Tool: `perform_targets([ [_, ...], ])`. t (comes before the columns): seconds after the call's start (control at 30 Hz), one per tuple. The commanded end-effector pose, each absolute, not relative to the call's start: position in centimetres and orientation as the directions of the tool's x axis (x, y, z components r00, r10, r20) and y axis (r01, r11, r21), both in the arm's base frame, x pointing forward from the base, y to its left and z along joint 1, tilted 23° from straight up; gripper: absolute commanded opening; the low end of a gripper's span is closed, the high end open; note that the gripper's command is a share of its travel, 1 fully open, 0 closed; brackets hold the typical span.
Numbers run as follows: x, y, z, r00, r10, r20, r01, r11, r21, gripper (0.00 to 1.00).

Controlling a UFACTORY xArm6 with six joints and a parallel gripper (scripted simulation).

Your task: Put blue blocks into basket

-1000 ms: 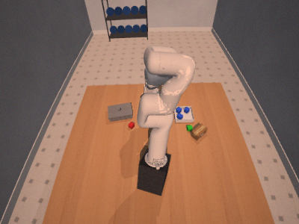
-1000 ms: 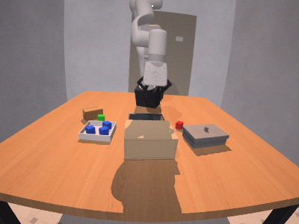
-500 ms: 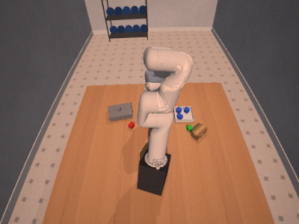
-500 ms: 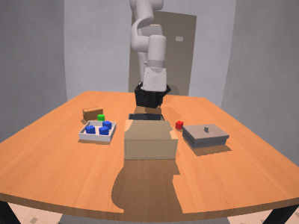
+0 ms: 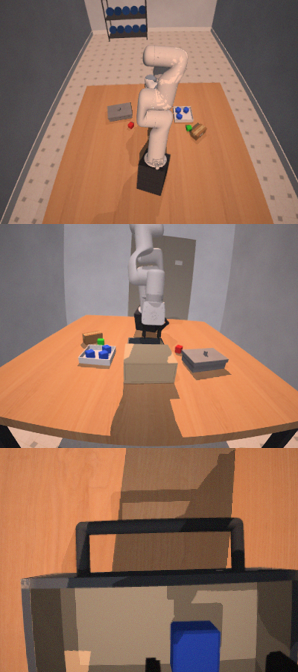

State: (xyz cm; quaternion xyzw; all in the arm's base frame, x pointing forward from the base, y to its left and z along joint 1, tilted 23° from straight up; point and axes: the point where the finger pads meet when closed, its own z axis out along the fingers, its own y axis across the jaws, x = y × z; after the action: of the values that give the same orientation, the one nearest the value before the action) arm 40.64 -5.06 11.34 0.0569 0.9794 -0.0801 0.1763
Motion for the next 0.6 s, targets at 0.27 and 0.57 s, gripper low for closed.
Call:
perform_targets([
  [0.27, 41.8, -5.7, 8.9, -0.930, 0.083, -0.359, 0.141, 0.980, -0.140, 0.65],
  [0.57, 42.0, -5.8, 8.3, -0.930, 0.083, -0.359, 0.141, 0.980, -0.139, 0.65],
])
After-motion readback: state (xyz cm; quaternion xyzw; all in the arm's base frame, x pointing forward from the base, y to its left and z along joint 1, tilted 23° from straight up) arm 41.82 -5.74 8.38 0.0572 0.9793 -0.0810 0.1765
